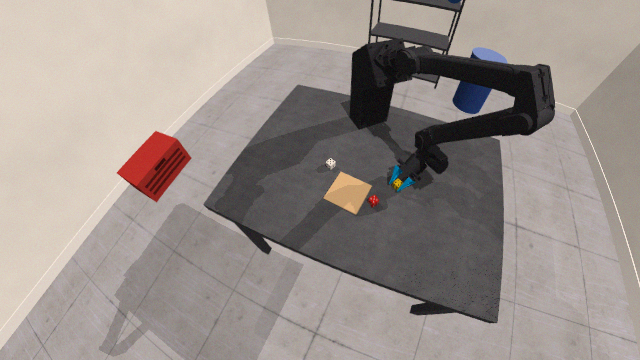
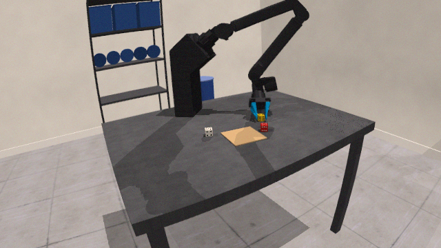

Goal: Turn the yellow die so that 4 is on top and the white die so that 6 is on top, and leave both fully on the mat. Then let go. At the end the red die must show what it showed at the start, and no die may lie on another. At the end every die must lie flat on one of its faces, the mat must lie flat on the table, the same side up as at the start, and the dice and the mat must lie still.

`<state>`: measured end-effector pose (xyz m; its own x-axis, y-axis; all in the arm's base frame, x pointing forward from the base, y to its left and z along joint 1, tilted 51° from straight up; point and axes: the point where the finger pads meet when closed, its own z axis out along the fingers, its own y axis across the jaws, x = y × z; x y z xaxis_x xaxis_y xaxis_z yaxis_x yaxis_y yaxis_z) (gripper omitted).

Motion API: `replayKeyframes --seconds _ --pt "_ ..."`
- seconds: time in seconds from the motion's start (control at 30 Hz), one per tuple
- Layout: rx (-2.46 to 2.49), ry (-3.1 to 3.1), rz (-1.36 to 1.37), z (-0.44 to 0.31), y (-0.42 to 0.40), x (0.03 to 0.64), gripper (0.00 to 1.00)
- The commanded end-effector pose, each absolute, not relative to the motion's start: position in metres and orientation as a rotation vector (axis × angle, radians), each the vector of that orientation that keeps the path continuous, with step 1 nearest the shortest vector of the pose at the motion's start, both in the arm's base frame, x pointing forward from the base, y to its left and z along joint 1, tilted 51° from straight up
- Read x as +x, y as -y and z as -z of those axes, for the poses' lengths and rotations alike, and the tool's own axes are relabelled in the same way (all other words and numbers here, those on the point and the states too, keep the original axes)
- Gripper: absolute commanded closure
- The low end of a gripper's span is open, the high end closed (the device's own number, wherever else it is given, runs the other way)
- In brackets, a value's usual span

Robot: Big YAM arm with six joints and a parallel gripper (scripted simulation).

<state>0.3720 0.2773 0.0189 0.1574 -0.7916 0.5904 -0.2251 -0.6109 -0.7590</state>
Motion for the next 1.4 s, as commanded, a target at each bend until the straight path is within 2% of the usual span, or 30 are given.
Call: replayKeyframes --seconds 0.0,0.9,1.37 --pt "-1.941 -0.97 1.482 -0.014 -0.269 0.373 0.56" --pt "-1.941 -0.971 1.482 -0.014 -0.268 0.373 0.56" --pt "-1.952 -0.957 1.468 -0.026 -0.267 0.329 0.56"
